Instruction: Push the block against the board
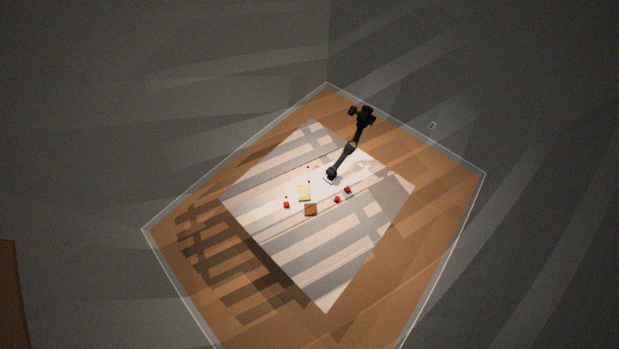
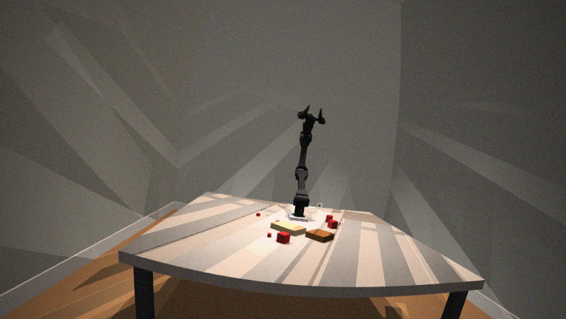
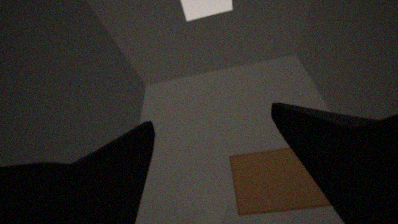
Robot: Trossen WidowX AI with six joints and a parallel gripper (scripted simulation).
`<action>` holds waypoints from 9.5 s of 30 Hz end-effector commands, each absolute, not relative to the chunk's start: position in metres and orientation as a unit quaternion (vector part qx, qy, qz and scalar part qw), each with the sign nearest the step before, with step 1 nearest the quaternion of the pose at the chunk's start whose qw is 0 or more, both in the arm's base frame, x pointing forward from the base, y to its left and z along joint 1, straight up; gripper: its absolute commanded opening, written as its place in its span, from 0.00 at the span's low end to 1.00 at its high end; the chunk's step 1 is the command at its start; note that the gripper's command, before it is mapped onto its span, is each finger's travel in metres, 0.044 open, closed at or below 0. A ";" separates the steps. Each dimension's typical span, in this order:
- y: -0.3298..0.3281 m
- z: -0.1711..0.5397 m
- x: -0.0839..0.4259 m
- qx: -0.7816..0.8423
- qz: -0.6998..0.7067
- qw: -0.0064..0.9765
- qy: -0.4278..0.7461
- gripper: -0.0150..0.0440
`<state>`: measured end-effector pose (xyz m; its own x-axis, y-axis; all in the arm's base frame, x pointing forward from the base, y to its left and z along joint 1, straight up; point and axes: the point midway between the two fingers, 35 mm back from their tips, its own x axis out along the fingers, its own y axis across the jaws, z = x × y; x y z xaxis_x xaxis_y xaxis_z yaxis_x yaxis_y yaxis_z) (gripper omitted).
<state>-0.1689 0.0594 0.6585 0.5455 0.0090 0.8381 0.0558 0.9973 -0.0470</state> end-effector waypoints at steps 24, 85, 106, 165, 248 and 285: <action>0.002 0.627 0.062 0.118 -0.009 0.969 -0.216 0.25; 0.037 0.102 0.304 0.347 -0.300 0.658 0.598 0.25; 0.036 0.029 0.296 0.337 -0.324 0.632 0.618 0.25; 0.053 0.057 0.289 0.338 -0.322 0.632 0.618 0.25; 0.024 0.032 0.349 0.322 -0.308 0.642 0.624 0.25; -0.021 0.093 0.399 0.323 -0.307 0.646 0.619 0.25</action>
